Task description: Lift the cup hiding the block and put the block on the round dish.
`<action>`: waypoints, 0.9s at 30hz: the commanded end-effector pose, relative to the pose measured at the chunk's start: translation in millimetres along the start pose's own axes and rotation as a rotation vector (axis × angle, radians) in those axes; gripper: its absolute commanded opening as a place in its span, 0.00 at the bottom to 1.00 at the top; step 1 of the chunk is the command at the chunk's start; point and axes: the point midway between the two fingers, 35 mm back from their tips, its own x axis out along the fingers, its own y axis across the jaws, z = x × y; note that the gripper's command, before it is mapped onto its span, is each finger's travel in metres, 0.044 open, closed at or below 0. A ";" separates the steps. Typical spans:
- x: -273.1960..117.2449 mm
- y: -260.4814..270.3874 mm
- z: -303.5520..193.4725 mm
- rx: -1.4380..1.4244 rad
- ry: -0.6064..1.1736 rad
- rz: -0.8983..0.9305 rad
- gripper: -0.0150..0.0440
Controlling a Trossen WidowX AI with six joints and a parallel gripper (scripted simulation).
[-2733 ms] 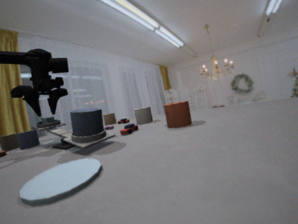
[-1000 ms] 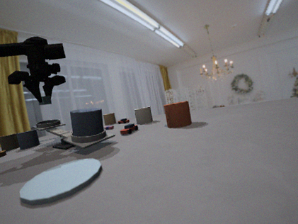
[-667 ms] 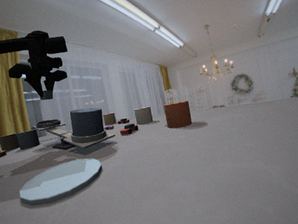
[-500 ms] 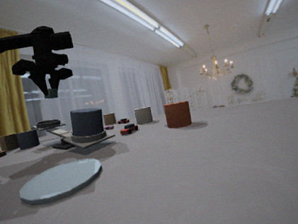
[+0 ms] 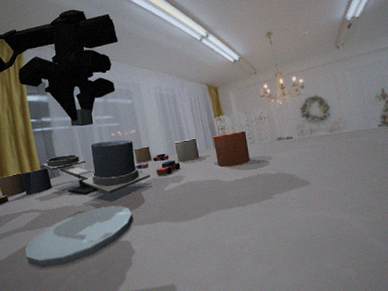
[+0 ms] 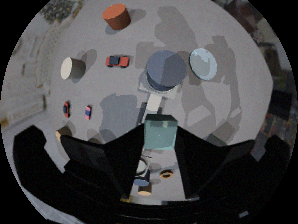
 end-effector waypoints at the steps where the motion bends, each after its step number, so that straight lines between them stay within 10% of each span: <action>1: 6.5 -17.2 27.1 -0.005 -0.006 -0.003 0.25; 27: 80.1 -142.1 131.6 -0.018 0.039 -0.006 0.25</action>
